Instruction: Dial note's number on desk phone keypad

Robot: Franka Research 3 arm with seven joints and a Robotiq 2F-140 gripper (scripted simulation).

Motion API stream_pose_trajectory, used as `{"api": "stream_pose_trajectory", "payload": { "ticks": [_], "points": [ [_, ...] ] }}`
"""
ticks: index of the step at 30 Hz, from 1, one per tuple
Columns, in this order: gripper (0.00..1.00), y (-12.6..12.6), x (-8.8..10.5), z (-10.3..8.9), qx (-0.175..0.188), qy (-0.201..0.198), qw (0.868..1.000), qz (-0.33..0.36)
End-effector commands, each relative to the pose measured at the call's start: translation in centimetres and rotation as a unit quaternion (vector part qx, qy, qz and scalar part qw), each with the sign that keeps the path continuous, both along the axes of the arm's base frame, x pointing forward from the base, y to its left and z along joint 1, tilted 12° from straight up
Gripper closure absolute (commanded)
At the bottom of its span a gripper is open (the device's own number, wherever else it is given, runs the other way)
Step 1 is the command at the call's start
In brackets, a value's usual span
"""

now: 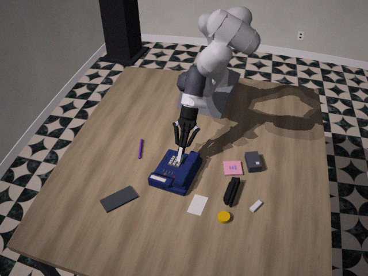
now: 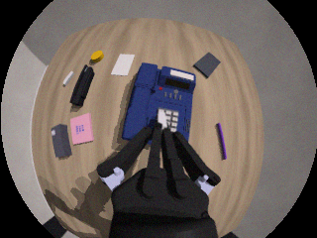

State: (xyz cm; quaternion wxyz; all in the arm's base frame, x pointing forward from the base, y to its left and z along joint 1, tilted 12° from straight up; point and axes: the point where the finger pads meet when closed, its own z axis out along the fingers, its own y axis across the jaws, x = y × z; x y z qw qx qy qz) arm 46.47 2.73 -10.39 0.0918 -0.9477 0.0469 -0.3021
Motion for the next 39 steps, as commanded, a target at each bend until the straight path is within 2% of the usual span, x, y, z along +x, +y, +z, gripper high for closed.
{"api": "stream_pose_trajectory", "payload": {
  "ticks": [1, 22, 31, 39],
  "points": [
    [1.0, 0.0, 0.0, -0.1, 0.001, -0.001, 1.0, -0.001],
    [1.0, 0.1, 0.0, -0.3, 0.001, -0.001, 1.0, -0.001],
    [1.0, -0.1, 0.0, 0.8, 0.001, -0.001, 1.0, -0.001],
    [1.0, -0.2, 0.0, 0.9, 0.001, -0.001, 1.0, -0.001]
  ]
}}
